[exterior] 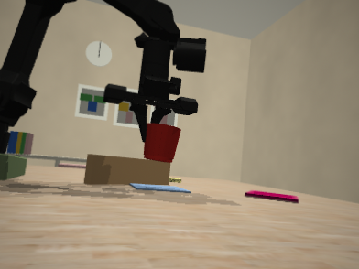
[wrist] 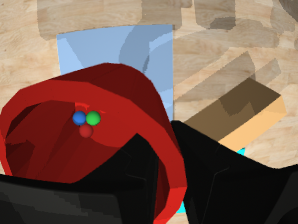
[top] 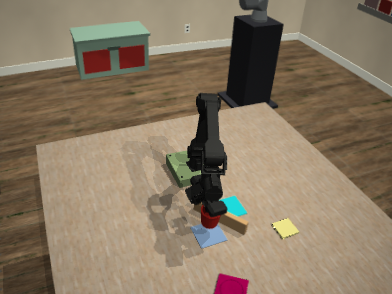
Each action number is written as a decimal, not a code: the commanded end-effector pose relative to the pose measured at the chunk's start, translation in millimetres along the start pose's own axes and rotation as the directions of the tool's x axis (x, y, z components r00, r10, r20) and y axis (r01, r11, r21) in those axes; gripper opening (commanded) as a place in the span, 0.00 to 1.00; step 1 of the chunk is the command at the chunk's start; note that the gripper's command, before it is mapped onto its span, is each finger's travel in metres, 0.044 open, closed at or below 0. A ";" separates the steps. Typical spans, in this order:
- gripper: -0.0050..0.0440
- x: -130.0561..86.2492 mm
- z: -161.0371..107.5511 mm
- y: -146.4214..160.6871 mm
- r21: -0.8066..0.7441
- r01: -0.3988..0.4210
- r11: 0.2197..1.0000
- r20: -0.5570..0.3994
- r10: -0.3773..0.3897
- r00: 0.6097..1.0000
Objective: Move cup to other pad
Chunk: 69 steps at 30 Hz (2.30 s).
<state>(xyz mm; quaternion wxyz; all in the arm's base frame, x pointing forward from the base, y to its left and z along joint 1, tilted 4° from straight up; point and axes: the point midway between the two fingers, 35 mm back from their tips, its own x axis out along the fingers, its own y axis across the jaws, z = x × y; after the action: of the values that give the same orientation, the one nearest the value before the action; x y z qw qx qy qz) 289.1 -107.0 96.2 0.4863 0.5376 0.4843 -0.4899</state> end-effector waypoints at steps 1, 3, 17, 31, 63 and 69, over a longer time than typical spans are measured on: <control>0.10 -18.7 0.0 -0.2 -0.004 -0.016 1.000 0.004 0.016 1.000; 0.10 -25.0 -0.6 -2.0 -0.004 -0.015 1.000 0.004 0.015 1.000; 0.10 -27.3 -1.3 -5.4 -0.004 -0.015 1.000 0.004 0.015 1.000; 0.10 -25.2 -1.1 -5.2 -0.002 -0.010 1.000 0.004 0.010 1.000; 0.10 -26.2 -46.7 -31.2 -0.003 -0.015 1.000 0.004 0.015 1.000; 0.10 -26.5 -59.3 -38.3 -0.003 -0.015 1.000 0.004 0.015 1.000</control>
<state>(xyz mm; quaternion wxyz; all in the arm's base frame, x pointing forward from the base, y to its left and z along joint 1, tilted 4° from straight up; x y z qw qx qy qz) 257.9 -52.4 123.5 0.4911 0.5399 0.4813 -0.4854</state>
